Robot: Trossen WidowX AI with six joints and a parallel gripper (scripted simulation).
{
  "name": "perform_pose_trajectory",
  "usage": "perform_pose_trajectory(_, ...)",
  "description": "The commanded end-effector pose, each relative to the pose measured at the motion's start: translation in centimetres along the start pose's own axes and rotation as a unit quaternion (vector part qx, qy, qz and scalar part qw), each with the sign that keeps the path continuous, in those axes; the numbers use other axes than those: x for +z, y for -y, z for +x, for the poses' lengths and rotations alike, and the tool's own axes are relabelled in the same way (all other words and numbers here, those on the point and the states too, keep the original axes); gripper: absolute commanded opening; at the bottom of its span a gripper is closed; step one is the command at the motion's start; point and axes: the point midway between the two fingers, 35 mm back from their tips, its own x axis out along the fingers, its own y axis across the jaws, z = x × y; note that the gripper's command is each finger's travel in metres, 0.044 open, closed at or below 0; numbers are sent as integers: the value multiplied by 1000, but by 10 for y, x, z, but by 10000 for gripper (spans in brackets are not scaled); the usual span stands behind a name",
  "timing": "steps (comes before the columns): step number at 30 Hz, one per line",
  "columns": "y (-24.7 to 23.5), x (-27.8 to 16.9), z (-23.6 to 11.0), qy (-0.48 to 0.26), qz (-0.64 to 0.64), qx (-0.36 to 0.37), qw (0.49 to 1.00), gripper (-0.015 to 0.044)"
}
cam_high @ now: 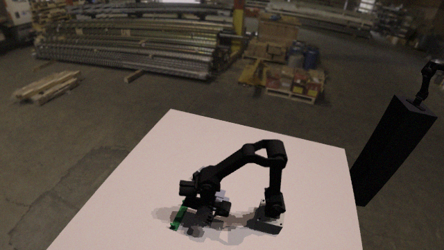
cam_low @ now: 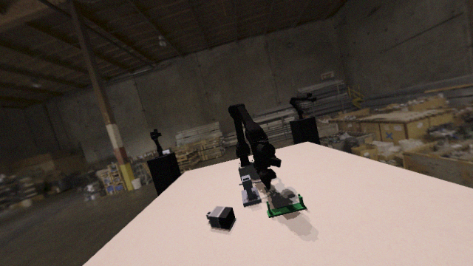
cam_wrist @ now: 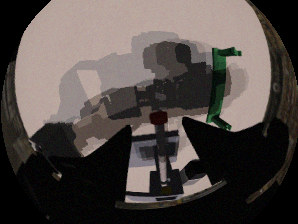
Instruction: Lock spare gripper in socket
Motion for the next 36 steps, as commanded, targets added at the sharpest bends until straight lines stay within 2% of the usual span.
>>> perform_pose_trajectory(1, 0, -1, 1, -2, 2, 0, 1000, 247)
perform_pose_trajectory(10, 0, -1, 1, -2, 2, 0, 1000, 11)
perform_pose_trajectory(11, 0, -1, 1, -2, 2, 0, 1000, 0)
perform_pose_trajectory(21, 0, -1, 1, -1, 2, 0, 1000, 0)
perform_pose_trajectory(30, 0, 5, -6, 57, 5, 1, 998, 0)
perform_pose_trajectory(36, 0, 8, -7, 65, 5, 1, 998, 0)
